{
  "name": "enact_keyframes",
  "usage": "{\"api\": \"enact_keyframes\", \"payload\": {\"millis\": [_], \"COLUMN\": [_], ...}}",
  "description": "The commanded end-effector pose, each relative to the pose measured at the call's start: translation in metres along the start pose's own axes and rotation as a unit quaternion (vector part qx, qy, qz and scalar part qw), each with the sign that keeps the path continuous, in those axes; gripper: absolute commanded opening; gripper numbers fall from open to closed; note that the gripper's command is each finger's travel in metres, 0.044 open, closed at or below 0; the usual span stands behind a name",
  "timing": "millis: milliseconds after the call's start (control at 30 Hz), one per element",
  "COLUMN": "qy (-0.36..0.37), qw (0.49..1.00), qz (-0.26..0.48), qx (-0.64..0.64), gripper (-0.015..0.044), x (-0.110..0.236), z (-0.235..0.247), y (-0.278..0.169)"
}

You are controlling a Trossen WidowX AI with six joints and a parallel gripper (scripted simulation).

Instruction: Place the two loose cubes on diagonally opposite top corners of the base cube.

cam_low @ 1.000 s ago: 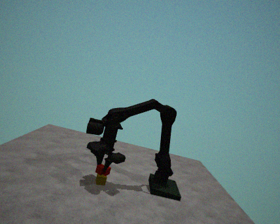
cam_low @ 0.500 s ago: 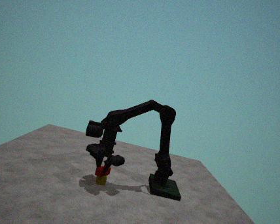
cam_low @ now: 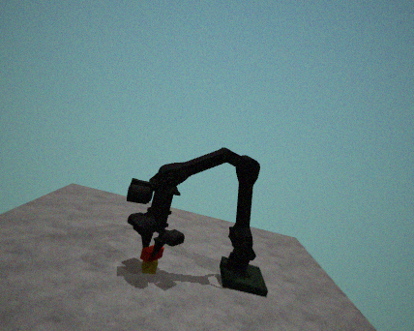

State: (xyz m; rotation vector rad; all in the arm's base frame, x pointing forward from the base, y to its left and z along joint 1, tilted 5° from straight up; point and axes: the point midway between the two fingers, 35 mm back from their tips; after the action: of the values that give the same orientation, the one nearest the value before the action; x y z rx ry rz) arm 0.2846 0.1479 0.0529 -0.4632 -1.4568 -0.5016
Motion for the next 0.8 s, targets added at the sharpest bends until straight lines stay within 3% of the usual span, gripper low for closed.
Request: {"api": "enact_keyframes", "payload": {"millis": [0, 33, 767], "qy": [0.002, 0.002, 0.000], "qw": [1.000, 1.000, 1.000], "qz": [-0.002, -0.002, 0.000], "qx": [-0.002, -0.002, 0.000], "gripper": [0.0184, 0.0205, 0.0205], "x": [0.000, 0.000, 0.026], "z": [0.001, 0.001, 0.000], "y": [0.001, 0.001, 0.000]}}
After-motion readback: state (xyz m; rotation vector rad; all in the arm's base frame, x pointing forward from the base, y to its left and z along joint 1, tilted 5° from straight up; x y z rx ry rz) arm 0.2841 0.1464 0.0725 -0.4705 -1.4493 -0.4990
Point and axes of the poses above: the point midway between the two fingers, 35 mm back from their tips, its own x axis back along the fingers, its own z axis across the jaws, y = z × x, and after that the axes turned 12 degrees about -x, right-handed
